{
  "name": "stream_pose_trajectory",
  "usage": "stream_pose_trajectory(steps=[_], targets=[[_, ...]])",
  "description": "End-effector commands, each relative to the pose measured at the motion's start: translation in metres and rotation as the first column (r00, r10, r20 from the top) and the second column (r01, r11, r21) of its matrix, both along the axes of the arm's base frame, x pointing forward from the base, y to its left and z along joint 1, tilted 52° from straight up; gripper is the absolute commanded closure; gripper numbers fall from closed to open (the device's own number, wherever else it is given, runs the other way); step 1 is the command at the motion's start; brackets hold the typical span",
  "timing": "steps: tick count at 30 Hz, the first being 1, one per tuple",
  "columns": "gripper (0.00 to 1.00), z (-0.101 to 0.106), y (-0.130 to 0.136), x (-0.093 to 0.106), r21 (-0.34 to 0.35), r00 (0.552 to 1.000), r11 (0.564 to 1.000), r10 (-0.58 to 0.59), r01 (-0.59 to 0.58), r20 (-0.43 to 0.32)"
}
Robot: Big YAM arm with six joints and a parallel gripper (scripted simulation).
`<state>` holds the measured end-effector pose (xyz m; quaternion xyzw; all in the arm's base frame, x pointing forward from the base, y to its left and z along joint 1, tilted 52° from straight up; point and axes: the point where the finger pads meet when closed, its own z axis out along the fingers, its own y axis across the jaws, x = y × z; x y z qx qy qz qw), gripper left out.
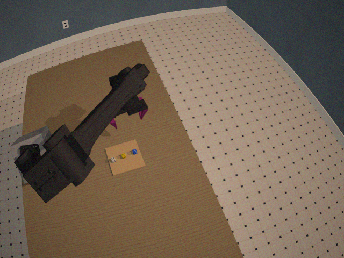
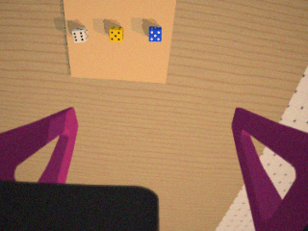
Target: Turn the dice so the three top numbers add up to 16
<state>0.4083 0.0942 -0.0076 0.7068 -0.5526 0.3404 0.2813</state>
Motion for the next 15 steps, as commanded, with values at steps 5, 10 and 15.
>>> stream_pose_trajectory(steps=[5, 10, 15], targets=[[0.00, 0.0077, 0.0125, 0.0116, 0.027, 0.999, 1.000, 0.002, -0.003, 0.042], [0.00, 0.0077, 0.0125, 0.0116, 0.027, 0.999, 1.000, 0.002, -0.003, 0.042], [0.00, 0.0077, 0.0125, 0.0116, 0.027, 0.999, 1.000, 0.002, -0.003, 0.042]])
